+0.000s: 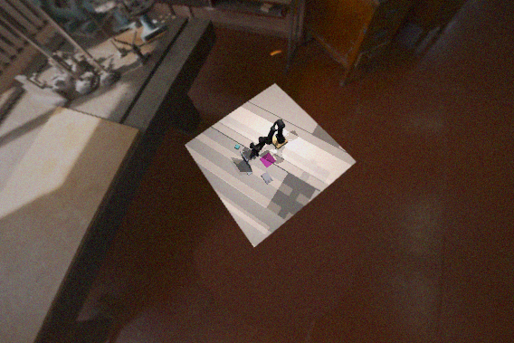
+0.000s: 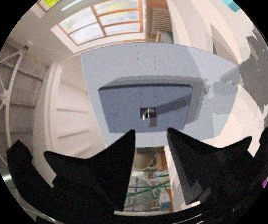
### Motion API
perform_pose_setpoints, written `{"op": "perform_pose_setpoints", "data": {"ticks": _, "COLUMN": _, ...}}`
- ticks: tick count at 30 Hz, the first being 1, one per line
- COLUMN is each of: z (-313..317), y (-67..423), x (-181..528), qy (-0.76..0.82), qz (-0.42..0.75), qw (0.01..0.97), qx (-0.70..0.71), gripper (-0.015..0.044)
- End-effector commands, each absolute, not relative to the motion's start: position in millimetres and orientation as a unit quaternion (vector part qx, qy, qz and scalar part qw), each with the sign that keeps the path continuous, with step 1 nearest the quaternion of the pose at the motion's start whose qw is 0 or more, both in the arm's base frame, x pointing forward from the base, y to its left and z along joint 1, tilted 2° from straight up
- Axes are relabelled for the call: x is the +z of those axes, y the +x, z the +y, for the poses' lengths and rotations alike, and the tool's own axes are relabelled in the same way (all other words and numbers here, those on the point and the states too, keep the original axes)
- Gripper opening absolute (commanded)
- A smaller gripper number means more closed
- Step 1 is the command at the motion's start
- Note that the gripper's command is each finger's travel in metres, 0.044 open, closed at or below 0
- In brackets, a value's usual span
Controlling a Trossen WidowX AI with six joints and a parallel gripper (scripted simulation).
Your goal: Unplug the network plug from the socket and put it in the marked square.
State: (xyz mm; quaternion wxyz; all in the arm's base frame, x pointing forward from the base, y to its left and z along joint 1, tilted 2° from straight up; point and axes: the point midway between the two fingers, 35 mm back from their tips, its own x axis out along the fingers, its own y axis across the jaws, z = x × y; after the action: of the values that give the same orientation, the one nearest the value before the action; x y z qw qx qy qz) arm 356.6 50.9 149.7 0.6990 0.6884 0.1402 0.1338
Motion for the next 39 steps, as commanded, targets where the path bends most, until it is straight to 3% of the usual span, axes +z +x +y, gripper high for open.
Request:
{"op": "perform_pose_setpoints", "data": {"ticks": 1, "z": 51.3, "y": 363.7, "x": 149.8, "qy": 0.690, "qz": 0.139, "qw": 0.698, "qx": 0.133, "gripper": 0.0156}}
{"op": "perform_pose_setpoints", "data": {"ticks": 17, "z": 54.7, "y": 385.1, "x": 148.5, "qy": 0.690, "qz": 0.138, "qw": 0.698, "qx": 0.134, "gripper": 0.0156}}
{"op": "perform_pose_setpoints", "data": {"ticks": 19, "z": 54.7, "y": 385.1, "x": 148.5, "qy": 0.690, "qz": 0.138, "qw": 0.698, "qx": 0.134, "gripper": 0.0104}}
{"op": "perform_pose_setpoints", "data": {"ticks": 34, "z": 54.7, "y": 385.1, "x": 148.5, "qy": 0.690, "qz": 0.138, "qw": 0.698, "qx": 0.134, "gripper": 0.0004}}
{"op": "perform_pose_setpoints", "data": {"ticks": 39, "z": 54.7, "y": 384.7, "x": 148.5, "qy": 0.690, "qz": 0.138, "qw": 0.698, "qx": 0.134, "gripper": 0.0000}}
